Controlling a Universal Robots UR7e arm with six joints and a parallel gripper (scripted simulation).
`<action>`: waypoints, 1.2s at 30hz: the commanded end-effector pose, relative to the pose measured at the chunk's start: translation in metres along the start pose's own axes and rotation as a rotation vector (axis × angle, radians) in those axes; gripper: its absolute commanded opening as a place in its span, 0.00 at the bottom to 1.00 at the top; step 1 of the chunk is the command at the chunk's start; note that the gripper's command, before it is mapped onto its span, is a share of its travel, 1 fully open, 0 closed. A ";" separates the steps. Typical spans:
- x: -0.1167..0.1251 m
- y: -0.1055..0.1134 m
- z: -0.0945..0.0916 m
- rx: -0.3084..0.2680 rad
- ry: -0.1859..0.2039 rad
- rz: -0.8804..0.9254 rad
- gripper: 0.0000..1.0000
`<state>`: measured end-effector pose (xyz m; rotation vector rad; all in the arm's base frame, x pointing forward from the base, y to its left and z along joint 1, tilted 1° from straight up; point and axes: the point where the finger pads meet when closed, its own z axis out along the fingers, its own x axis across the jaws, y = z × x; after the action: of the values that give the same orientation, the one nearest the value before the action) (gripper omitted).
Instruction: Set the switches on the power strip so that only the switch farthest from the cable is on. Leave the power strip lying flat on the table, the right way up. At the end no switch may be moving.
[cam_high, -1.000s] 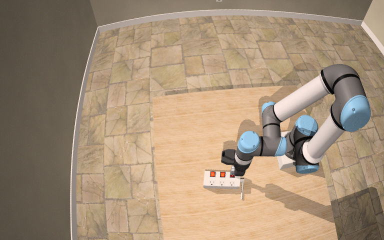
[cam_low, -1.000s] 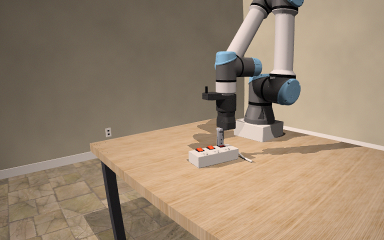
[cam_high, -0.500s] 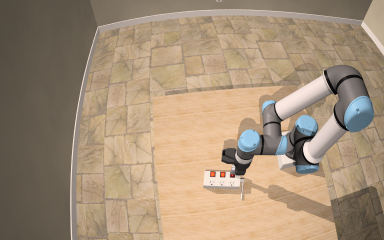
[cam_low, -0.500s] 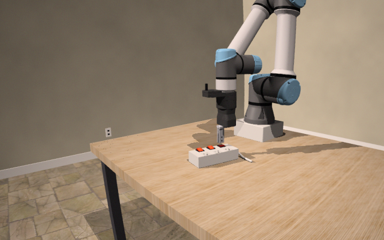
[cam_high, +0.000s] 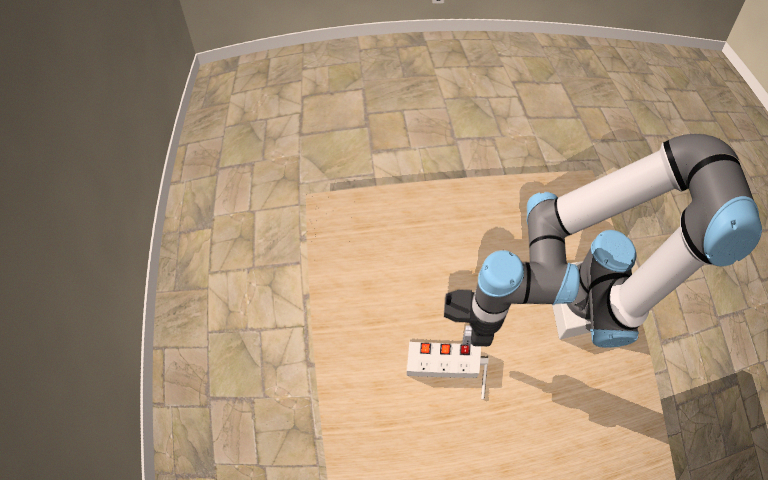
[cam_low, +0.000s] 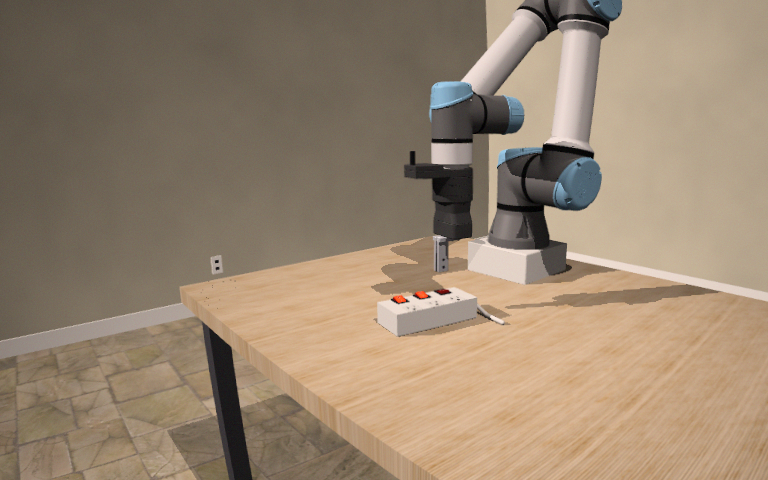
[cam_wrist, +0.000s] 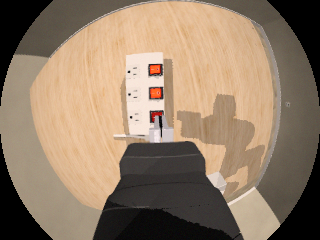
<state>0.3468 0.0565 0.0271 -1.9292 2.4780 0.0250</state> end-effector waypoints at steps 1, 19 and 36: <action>0.000 0.000 -0.001 0.000 0.000 0.000 0.00; 0.000 -0.018 -0.006 0.000 0.000 0.000 0.00; 0.001 -0.045 -0.013 0.000 0.000 0.000 0.00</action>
<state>0.3899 0.0447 0.0390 -1.9294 2.4785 0.0266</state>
